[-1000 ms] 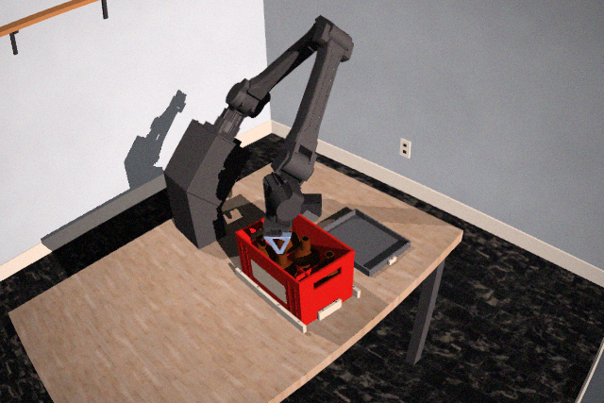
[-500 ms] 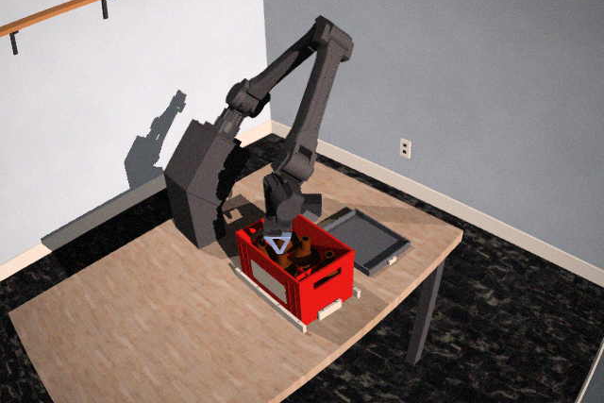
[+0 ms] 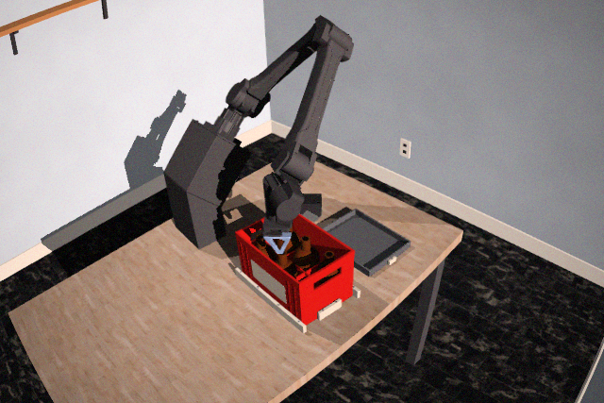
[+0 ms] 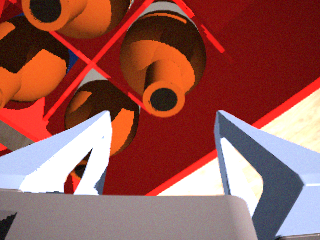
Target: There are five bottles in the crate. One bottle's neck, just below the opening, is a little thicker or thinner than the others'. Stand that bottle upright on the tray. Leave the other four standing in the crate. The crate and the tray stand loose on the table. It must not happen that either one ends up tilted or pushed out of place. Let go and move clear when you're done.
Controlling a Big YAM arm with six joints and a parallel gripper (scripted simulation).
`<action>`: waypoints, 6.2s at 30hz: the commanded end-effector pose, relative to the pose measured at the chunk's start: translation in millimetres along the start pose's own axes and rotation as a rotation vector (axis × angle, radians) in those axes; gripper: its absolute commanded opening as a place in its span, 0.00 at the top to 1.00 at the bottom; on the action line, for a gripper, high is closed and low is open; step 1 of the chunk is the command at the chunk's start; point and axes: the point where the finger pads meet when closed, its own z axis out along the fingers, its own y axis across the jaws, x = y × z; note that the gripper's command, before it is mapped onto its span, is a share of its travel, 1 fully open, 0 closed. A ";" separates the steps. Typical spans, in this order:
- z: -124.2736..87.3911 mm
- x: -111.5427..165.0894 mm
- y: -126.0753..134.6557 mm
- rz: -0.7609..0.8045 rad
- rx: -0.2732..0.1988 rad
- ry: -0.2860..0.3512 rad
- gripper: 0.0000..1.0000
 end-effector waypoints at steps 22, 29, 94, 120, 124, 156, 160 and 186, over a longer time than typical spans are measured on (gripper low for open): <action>-3.2 1.7 -18.7 -0.005 0.022 -0.015 0.39; -3.2 1.7 -18.7 -0.005 0.022 -0.015 0.39; -3.2 1.7 -18.7 -0.005 0.022 -0.015 0.39; -0.7 0.6 -17.6 -0.007 0.021 -0.013 0.39; 5.6 -1.4 -13.2 -0.004 0.011 -0.006 0.39; 44.6 5.6 1.6 0.008 -0.015 0.008 0.39; 48.0 4.2 0.0 0.005 -0.012 0.007 0.39; 54.1 4.6 0.4 0.003 -0.013 0.007 0.39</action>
